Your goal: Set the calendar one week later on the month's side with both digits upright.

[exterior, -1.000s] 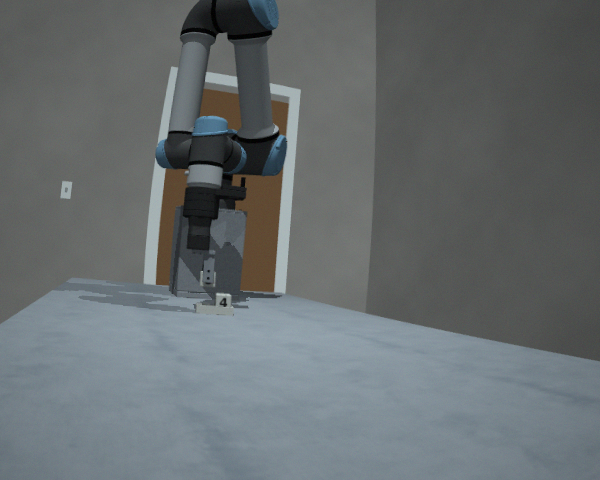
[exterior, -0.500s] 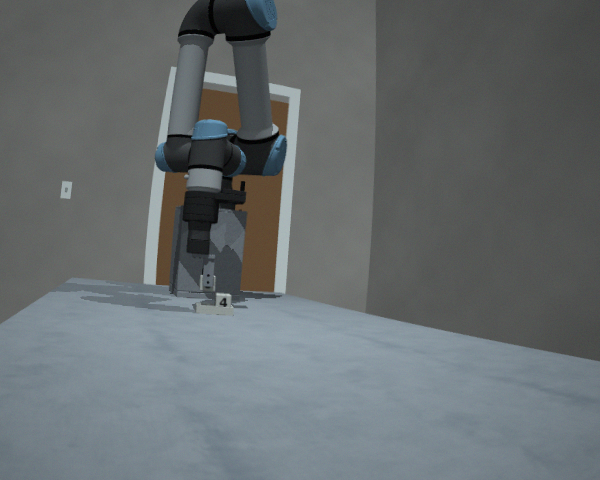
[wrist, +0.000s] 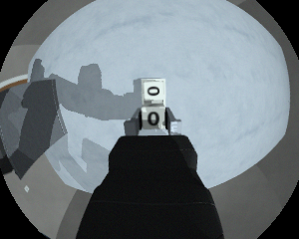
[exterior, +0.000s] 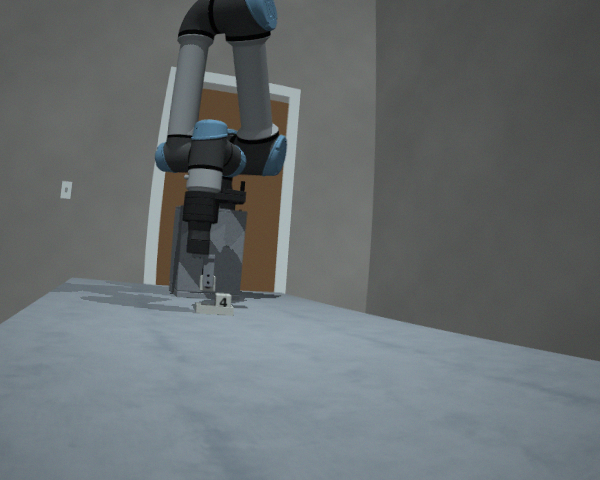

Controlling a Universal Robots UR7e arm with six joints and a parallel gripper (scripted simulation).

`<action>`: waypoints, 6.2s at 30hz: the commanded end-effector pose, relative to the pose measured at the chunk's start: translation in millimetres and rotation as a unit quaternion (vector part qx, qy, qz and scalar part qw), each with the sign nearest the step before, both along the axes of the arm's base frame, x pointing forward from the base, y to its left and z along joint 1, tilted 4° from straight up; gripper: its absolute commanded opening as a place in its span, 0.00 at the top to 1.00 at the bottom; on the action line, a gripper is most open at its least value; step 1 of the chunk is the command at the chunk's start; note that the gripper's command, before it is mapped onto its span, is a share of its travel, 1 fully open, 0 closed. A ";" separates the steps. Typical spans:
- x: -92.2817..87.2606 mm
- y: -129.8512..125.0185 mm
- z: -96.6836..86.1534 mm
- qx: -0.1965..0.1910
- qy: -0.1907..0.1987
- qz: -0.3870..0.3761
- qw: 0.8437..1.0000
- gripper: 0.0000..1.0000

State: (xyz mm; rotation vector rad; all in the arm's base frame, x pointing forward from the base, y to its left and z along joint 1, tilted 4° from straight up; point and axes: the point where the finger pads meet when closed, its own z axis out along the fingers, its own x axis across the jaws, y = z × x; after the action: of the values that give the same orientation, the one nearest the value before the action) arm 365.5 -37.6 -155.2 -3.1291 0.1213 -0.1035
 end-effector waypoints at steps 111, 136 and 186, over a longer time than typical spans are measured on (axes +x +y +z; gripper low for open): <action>2.5 0.0 -32.4 0.000 -0.001 0.000 1.000 0.40; 2.7 0.0 -35.5 0.000 -0.001 0.000 1.000 0.40; 2.7 0.0 -35.5 0.000 -0.001 0.000 1.000 0.28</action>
State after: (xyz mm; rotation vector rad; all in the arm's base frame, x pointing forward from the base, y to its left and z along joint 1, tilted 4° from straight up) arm 367.9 -37.4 -190.9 -3.1291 0.1213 -0.1035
